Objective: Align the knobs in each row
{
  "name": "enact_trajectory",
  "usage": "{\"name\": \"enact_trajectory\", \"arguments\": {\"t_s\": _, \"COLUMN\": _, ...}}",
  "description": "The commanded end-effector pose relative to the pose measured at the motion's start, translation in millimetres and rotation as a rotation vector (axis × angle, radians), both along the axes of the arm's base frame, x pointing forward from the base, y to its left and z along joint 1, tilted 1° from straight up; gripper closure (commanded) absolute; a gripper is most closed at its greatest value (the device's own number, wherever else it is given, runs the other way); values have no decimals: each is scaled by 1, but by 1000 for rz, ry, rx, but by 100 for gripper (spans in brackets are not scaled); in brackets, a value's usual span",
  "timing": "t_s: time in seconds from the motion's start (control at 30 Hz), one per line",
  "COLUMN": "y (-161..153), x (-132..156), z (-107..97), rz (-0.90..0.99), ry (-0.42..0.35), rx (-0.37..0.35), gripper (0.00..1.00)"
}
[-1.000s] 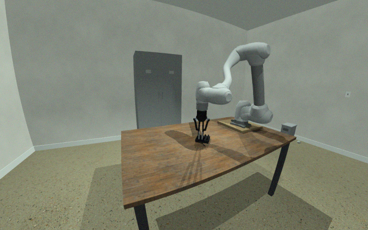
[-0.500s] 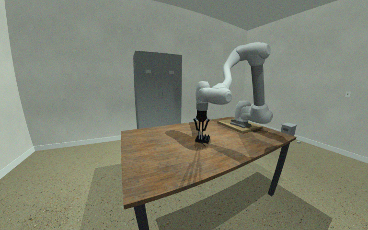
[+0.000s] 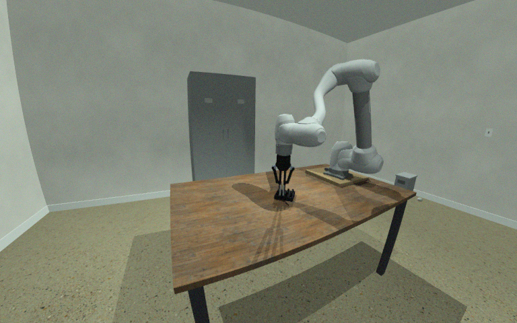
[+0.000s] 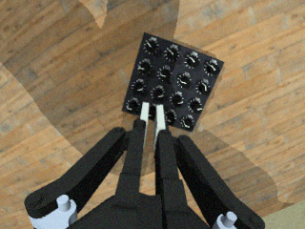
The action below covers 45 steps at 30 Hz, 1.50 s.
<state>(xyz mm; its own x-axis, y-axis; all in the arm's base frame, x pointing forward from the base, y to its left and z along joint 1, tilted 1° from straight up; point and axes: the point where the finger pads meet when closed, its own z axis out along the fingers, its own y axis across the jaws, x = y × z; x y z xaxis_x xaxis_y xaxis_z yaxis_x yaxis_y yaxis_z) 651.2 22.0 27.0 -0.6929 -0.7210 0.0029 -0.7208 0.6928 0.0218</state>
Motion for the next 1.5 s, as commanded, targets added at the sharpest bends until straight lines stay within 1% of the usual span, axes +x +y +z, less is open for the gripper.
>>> {"name": "enact_trajectory", "arguments": {"t_s": 0.0, "y": 0, "x": 0, "z": 0, "rz": 0, "ry": 0, "rx": 0, "gripper": 95}}
{"name": "enact_trajectory", "arguments": {"t_s": 0.23, "y": 0, "x": 0, "z": 0, "rz": -6, "ry": 0, "rx": 0, "gripper": 95}}
{"name": "enact_trajectory", "arguments": {"t_s": 0.43, "y": 0, "x": 0, "z": 0, "rz": -53, "ry": 1, "rx": -1, "gripper": 95}}
{"name": "enact_trajectory", "arguments": {"t_s": 0.73, "y": 0, "x": 0, "z": 0, "rz": -276, "ry": 4, "rx": -5, "gripper": 95}}
{"name": "enact_trajectory", "arguments": {"t_s": 0.87, "y": 0, "x": 0, "z": 0, "rz": -336, "ry": 4, "rx": -6, "gripper": 95}}
{"name": "enact_trajectory", "arguments": {"t_s": 1.37, "y": 0, "x": 0, "z": 0, "rz": -349, "ry": 4, "rx": -6, "gripper": 95}}
{"name": "enact_trajectory", "arguments": {"t_s": 1.4, "y": 0, "x": 0, "z": 0, "rz": -349, "ry": 4, "rx": -6, "gripper": 88}}
{"name": "enact_trajectory", "arguments": {"t_s": 1.47, "y": 0, "x": 0, "z": 0, "rz": -349, "ry": 4, "rx": -6, "gripper": 88}}
